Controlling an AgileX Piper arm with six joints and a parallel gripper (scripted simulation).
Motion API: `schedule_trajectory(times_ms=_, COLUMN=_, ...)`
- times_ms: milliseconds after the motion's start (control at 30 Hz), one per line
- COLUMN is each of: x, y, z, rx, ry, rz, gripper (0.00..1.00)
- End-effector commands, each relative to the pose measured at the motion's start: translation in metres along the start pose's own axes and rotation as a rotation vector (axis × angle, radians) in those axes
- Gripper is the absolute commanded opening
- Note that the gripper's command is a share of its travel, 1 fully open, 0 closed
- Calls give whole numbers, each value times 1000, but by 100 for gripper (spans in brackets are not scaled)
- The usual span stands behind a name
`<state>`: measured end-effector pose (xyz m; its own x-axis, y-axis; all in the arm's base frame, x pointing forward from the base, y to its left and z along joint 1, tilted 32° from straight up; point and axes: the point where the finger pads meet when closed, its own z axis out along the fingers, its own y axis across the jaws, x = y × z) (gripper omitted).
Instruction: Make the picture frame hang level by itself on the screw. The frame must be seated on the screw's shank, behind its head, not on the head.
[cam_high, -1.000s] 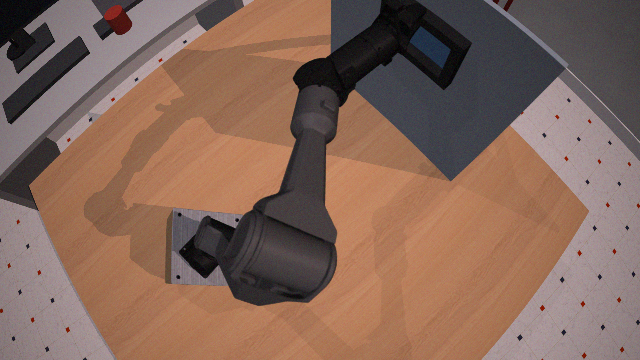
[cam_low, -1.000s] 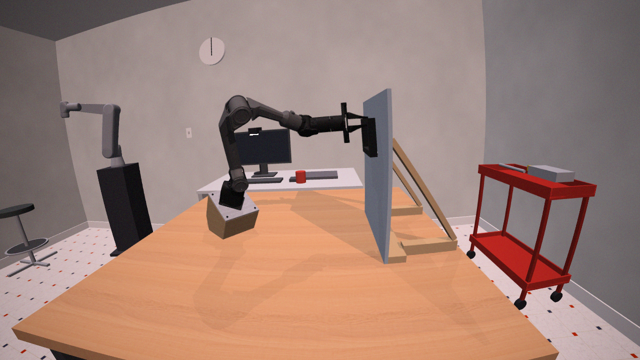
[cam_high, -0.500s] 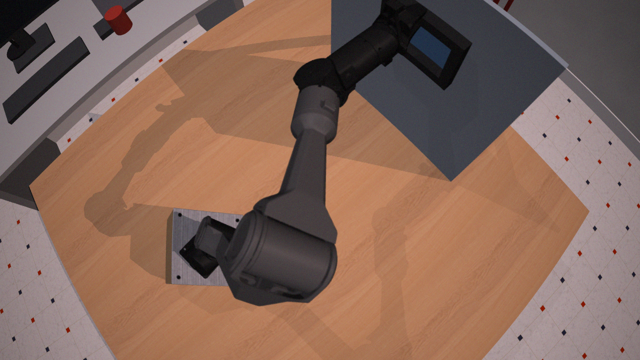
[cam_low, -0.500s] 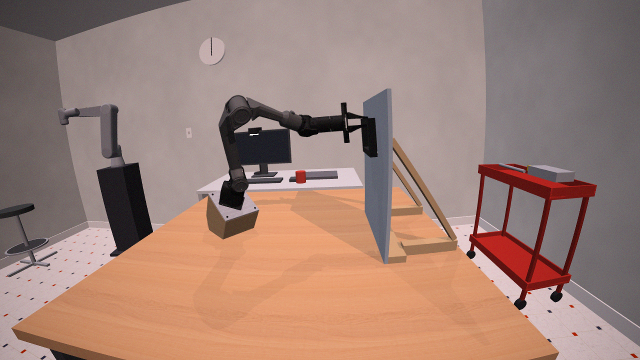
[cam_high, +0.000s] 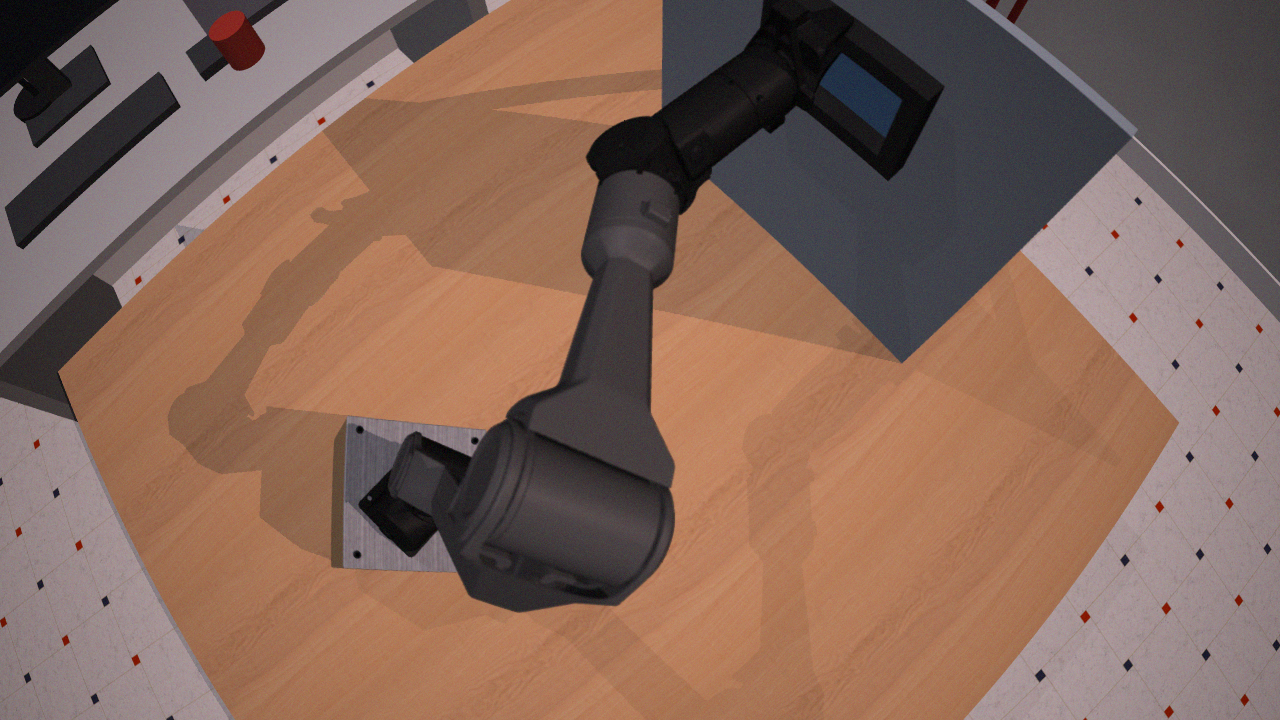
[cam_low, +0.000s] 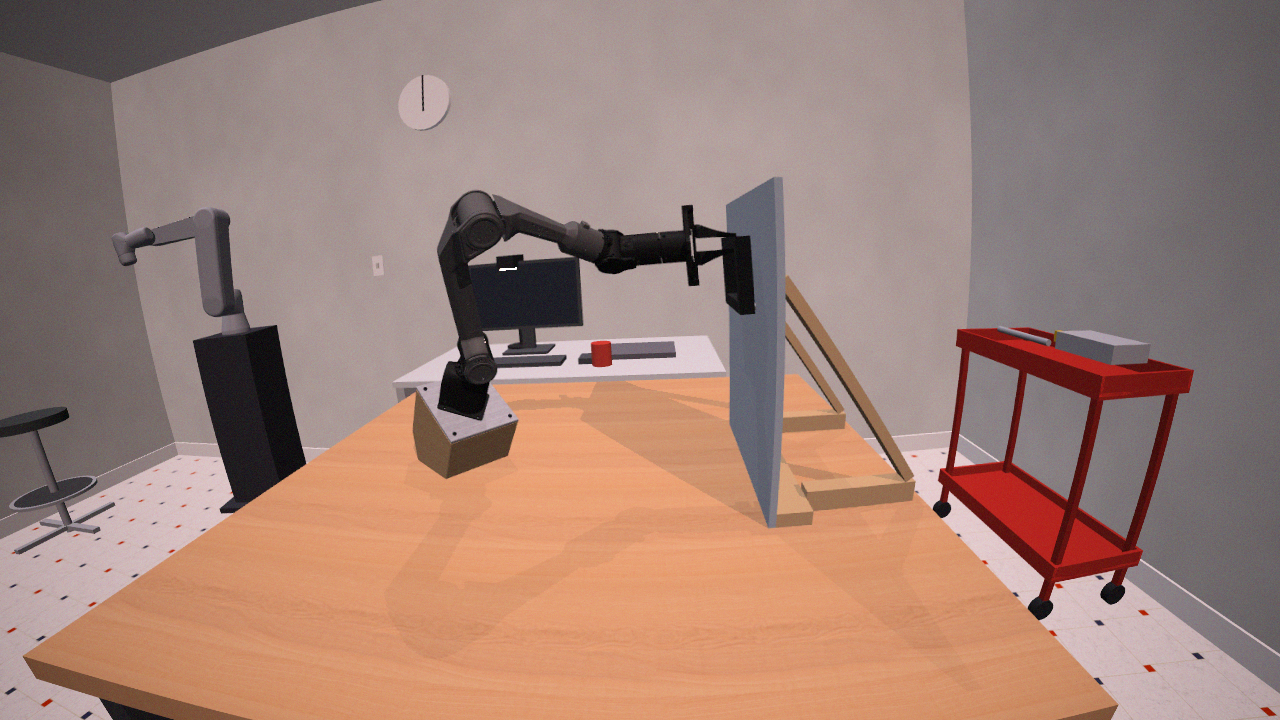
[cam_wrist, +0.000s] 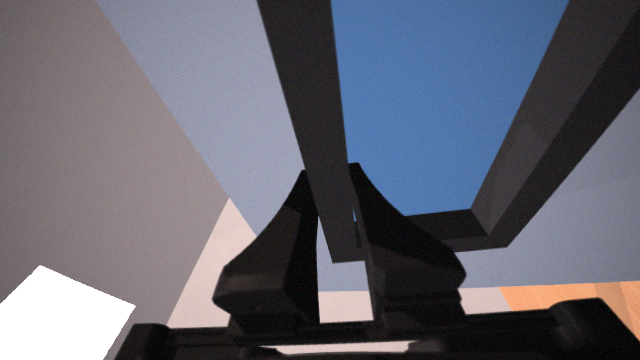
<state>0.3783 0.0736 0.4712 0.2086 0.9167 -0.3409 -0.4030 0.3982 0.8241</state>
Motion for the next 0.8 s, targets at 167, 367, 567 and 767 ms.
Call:
schedule_trajectory(times_ms=167, x=-2, y=5, z=0, rx=-13, ry=-5, rz=3, gripper=0)
schedule_trajectory(times_ms=367, x=-1, y=2, z=0, rx=-10, ry=-3, rz=2, gripper=0)
schedule_trajectory(times_ms=567, x=-1, y=1, z=0, rx=-9, ry=-3, rz=2, gripper=0)
schedule_trajectory(times_ms=767, x=-1, y=0, z=0, rx=-9, ry=-3, rz=1, gripper=0)
